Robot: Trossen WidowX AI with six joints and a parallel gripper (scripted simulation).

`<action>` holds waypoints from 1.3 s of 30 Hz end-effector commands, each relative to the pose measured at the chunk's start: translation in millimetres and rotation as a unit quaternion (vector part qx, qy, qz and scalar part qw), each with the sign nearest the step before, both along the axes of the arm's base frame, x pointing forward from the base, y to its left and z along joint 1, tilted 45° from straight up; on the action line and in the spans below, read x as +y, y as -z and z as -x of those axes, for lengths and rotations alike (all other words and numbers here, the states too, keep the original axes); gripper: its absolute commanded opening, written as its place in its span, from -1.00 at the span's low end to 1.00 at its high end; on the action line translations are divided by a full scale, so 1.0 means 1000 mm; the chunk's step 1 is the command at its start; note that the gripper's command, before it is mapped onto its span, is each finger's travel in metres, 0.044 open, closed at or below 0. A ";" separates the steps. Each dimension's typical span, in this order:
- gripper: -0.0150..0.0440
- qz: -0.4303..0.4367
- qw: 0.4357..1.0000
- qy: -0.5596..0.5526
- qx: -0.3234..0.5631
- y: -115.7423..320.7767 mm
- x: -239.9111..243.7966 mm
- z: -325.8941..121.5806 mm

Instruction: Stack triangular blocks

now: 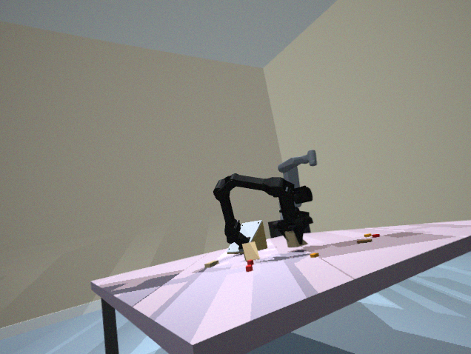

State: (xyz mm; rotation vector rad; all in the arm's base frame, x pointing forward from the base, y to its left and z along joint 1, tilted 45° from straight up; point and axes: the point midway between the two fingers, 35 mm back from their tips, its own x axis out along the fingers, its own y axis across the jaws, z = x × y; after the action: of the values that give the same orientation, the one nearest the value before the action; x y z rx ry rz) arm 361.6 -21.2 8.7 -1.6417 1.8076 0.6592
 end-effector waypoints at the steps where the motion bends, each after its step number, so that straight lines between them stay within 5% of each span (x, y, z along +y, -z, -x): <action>1: -0.49 0.003 1.000 0.001 0.001 0.005 -0.007 0.001; 13: -0.49 0.004 1.000 0.004 -0.001 0.012 -0.013 0.002; 30: 1.00 0.001 1.000 0.006 -0.003 0.011 -0.012 0.002; 39: 1.00 0.000 1.000 0.006 -0.003 -0.002 0.002 -0.001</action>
State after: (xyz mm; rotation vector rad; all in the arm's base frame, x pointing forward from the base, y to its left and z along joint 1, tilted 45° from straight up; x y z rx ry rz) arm 359.2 -31.4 0.5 -1.6335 1.8208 0.6514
